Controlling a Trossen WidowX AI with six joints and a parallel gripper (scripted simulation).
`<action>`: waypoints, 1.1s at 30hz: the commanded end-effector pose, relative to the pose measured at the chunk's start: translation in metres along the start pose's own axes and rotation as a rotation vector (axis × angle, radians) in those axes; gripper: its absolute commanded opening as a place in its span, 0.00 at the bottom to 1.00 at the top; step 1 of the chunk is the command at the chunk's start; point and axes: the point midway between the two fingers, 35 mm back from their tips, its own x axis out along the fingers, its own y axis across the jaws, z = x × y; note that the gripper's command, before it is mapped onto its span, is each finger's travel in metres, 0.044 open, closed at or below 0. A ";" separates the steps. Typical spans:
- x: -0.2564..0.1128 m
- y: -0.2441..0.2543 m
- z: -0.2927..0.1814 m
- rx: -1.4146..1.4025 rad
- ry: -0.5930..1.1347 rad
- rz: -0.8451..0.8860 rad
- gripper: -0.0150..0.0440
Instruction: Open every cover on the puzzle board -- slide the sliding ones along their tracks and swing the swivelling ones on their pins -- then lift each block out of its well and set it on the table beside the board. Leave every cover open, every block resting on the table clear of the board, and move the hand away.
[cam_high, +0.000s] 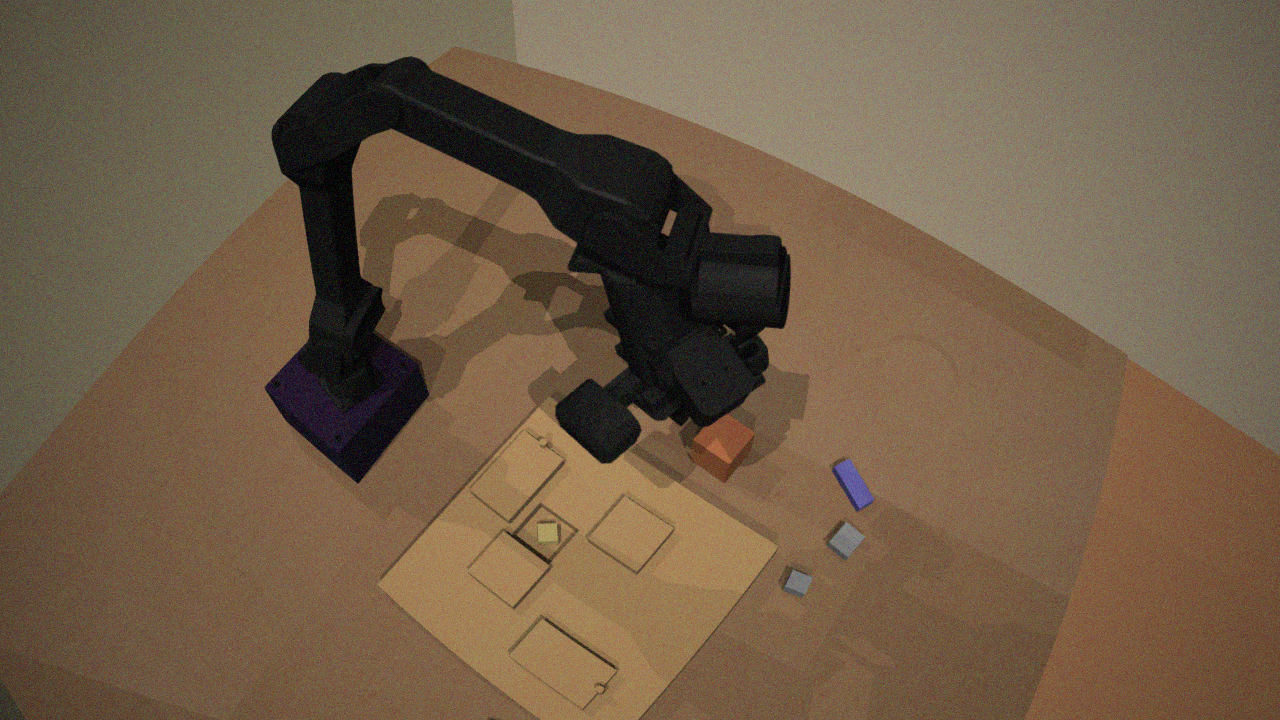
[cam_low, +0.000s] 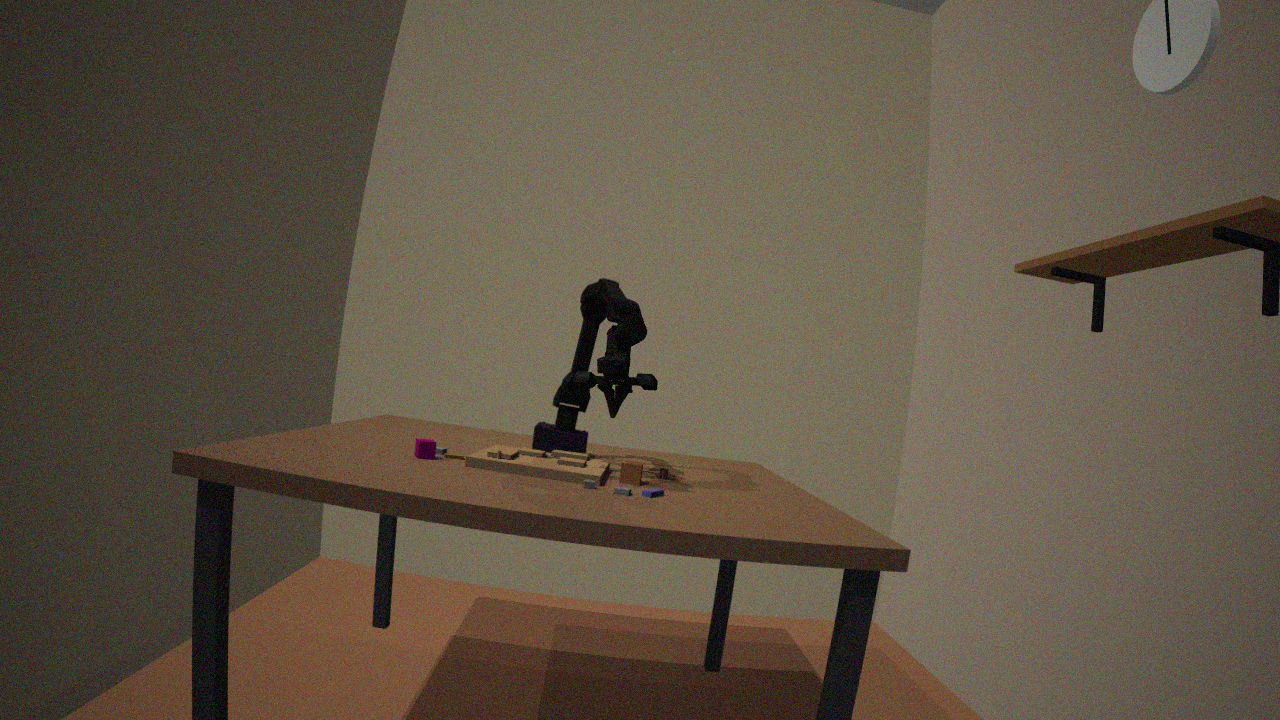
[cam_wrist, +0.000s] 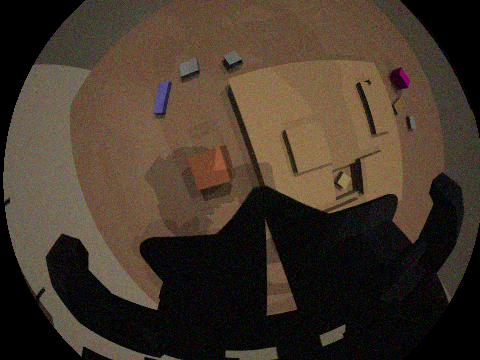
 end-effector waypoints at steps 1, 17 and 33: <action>0.014 -0.022 -0.006 -0.045 0.046 -0.028 0.25; 0.046 -0.088 -0.030 -0.184 0.192 -0.079 0.25; 0.046 -0.088 -0.030 -0.184 0.192 -0.079 0.25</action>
